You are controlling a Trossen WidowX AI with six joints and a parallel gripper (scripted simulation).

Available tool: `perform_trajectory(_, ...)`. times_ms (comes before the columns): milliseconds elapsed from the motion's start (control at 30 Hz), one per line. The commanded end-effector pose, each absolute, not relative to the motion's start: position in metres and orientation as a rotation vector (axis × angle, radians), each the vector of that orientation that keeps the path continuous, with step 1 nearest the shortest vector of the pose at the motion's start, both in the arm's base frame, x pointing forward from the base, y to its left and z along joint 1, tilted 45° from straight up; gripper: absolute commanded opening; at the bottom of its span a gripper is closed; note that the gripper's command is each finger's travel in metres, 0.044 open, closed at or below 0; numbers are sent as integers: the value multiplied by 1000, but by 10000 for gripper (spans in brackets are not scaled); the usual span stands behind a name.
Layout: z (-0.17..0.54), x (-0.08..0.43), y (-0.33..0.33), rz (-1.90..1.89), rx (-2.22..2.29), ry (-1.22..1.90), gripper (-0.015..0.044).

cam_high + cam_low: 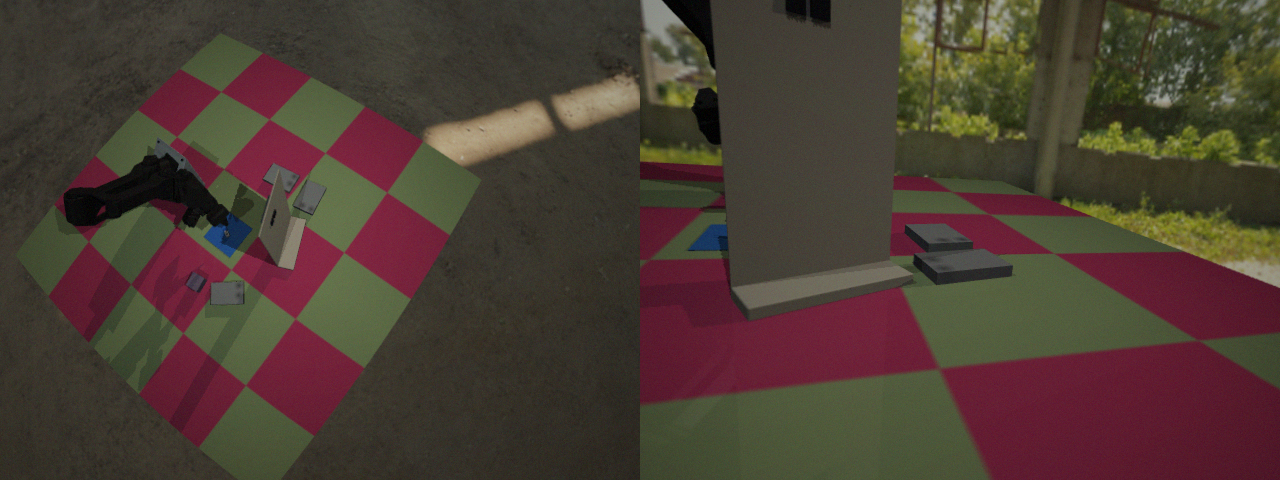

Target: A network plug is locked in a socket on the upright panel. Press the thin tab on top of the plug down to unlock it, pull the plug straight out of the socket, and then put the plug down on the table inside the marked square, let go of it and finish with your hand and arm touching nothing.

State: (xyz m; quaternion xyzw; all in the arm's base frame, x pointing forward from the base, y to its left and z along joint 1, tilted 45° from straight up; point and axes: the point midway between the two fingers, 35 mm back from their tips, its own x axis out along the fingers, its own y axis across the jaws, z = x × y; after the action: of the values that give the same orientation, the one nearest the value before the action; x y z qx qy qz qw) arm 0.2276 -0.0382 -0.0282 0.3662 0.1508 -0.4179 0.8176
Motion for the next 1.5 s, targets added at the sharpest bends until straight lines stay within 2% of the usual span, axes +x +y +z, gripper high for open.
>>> perform_trajectory(0, -26, 229, -36, -892, 789, 312, 156)
perform_trajectory(1467, -5, 225, -14, -892, 793, 303, 156)
